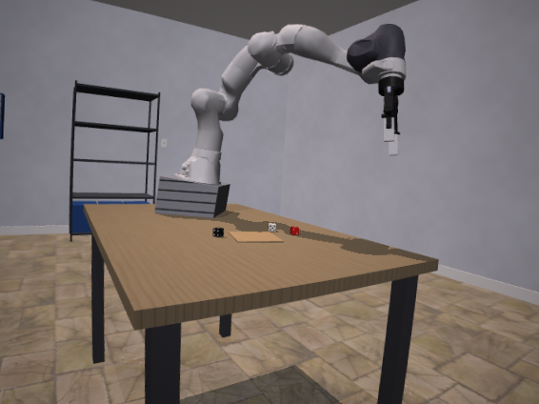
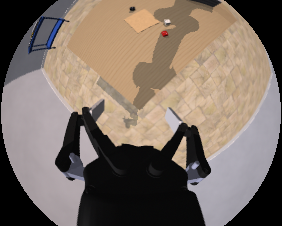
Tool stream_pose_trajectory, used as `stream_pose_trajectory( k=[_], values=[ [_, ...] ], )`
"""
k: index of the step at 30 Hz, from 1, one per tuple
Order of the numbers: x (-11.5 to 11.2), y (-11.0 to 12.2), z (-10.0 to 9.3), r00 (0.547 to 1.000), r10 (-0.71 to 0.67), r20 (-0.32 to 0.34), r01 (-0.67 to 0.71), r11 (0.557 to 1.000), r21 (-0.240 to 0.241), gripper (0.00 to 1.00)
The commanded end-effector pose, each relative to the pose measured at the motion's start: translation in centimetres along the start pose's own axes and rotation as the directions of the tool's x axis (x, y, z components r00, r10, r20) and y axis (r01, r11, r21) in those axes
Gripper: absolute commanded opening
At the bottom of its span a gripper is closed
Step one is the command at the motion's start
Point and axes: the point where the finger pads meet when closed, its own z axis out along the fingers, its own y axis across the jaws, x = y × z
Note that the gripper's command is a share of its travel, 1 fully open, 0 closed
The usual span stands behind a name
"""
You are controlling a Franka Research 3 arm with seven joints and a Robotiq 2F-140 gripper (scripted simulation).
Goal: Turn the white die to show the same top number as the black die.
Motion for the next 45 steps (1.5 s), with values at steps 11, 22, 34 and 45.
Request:
stream_pose_trajectory(
  k=[11, 22, 34, 45],
  values=[
    [0.0, 0.0, 0.0, 1.000, 0.000, 0.000, 0.000, 1.000, 0.000, 1.00],
    [0.9, -1.0, 0.5, 1.000, -0.010, -0.006, 0.010, 1.000, -0.004, 1.00],
    [11.7, -10.0, 5.7, 0.994, -0.096, -0.051, 0.093, 0.994, -0.060, 1.00],
    [25.5, -15.8, 9.7, 0.986, -0.156, -0.065, 0.147, 0.982, -0.122, 1.00]
  ],
)
